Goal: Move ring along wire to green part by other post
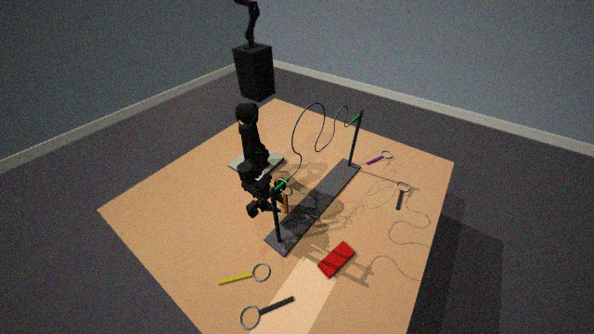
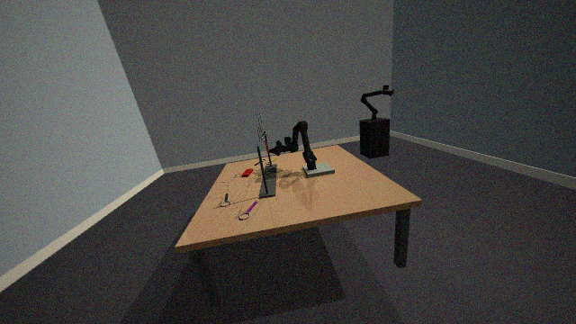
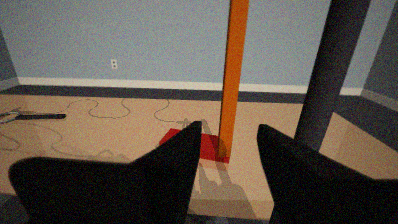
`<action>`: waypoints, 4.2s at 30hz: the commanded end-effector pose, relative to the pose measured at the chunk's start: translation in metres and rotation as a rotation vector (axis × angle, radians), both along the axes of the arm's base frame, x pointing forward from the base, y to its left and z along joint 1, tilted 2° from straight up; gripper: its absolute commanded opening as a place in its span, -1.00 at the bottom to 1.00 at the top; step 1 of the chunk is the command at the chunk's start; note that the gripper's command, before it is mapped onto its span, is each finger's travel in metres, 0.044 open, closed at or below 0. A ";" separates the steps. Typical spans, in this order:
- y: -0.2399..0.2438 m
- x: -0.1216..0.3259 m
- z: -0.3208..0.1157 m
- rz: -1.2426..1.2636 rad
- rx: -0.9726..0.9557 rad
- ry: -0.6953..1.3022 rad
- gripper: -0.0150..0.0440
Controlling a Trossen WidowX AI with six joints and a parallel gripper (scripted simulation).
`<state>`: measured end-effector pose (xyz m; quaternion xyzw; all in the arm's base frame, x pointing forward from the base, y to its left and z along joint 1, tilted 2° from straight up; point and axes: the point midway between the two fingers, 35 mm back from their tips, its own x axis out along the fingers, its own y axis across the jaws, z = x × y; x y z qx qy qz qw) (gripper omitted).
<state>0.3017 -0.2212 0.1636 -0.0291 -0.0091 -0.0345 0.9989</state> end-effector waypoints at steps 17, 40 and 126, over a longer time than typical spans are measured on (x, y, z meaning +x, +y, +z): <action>-0.002 0.032 -0.001 -0.004 0.011 0.000 0.05; -0.002 0.044 -0.001 -0.004 0.011 -0.001 0.05; 0.015 0.045 0.021 -0.008 0.013 -0.004 -1.00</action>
